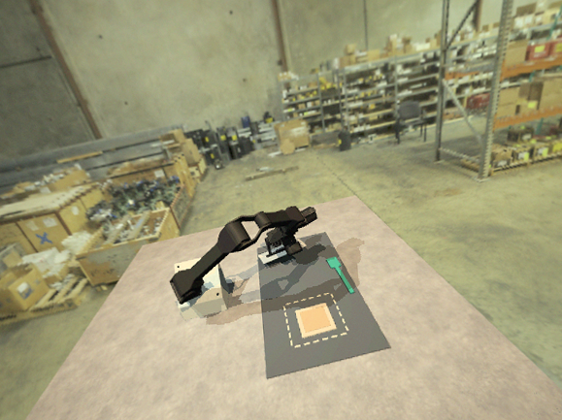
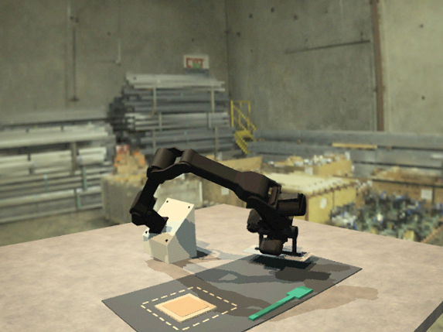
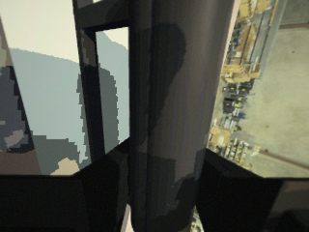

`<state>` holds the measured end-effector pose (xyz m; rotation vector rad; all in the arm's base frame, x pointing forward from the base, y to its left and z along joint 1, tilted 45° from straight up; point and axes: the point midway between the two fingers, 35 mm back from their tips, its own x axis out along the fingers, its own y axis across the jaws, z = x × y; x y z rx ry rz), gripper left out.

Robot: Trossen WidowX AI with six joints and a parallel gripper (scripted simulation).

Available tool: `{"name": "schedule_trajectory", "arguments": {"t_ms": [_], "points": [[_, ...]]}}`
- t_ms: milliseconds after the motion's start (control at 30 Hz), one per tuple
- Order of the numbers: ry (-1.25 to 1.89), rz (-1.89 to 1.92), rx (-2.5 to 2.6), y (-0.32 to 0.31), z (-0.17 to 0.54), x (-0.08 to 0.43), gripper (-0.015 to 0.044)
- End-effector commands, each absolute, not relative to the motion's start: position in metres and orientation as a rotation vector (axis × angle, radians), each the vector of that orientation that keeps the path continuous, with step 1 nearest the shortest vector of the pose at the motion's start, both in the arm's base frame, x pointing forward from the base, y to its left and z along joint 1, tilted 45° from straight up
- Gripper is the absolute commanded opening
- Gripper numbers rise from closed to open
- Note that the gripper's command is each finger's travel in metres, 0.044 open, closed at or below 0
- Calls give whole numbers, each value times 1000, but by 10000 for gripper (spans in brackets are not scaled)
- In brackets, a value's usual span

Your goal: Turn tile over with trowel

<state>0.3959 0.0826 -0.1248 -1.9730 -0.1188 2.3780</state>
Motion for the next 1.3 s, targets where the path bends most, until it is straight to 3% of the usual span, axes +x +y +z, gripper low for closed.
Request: {"name": "schedule_trajectory", "arguments": {"t_ms": [0,900,1267], "points": [[-169,2383,-1955,88,-124,397,0],[-166,2391,-1956,62,-151,396,0],[-166,2391,-1956,62,-151,396,289]]}}
